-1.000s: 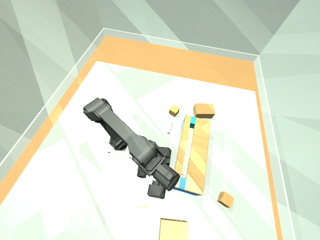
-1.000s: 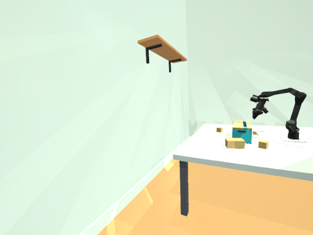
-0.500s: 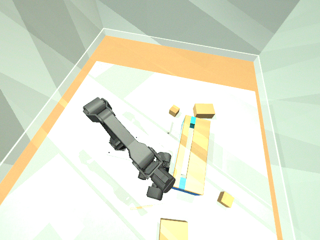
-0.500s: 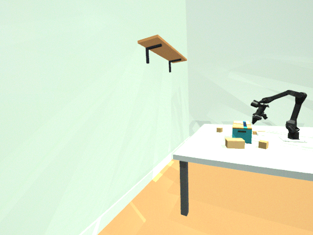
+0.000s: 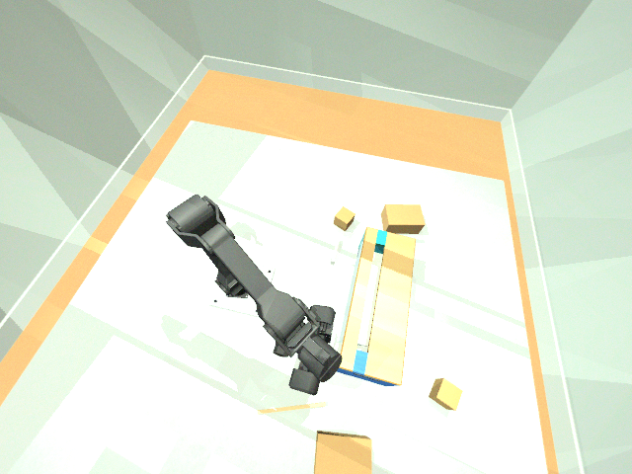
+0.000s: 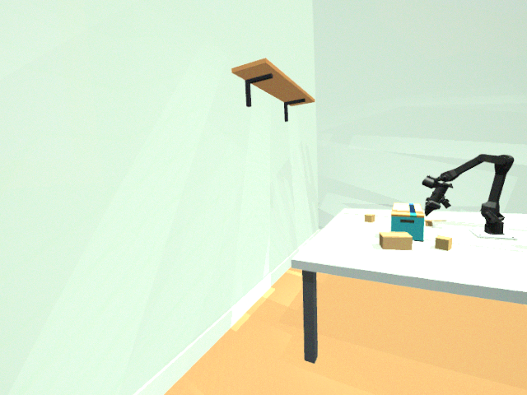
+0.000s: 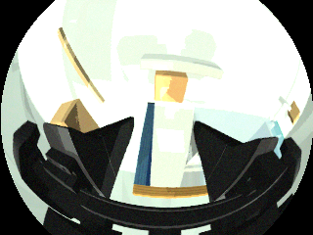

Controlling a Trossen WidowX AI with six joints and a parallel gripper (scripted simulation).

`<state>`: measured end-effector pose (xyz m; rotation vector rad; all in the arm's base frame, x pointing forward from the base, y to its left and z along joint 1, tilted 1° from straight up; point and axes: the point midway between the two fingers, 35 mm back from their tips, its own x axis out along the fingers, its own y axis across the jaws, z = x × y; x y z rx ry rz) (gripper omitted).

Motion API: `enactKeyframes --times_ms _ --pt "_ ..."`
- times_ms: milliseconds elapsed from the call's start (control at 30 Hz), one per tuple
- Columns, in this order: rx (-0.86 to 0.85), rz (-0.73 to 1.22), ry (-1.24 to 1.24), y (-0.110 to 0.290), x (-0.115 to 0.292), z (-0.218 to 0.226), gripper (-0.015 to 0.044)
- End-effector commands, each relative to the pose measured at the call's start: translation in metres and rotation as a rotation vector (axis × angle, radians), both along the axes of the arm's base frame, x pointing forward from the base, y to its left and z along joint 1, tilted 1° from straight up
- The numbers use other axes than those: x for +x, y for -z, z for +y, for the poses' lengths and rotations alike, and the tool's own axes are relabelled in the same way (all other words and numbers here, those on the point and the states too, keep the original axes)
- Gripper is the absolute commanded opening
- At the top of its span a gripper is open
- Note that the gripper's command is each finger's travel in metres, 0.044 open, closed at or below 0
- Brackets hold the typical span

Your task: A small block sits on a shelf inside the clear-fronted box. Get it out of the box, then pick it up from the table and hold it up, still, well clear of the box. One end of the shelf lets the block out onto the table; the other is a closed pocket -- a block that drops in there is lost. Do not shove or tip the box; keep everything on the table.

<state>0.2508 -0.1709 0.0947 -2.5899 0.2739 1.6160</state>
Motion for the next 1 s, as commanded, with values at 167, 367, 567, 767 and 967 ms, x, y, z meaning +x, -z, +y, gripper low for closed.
enactKeyframes --times_ms 167,367,567,767,967 --pt "0.011 0.008 -0.002 0.019 0.000 0.001 0.0285" --pt "0.011 0.008 -0.002 0.029 0.001 0.000 0.0285" --pt "0.011 0.008 -0.002 0.038 0.000 0.001 0.0285" --pt "0.011 0.009 -0.001 0.048 0.000 0.001 0.0285" --pt "0.011 0.009 -0.001 0.054 -0.001 0.001 0.0285"
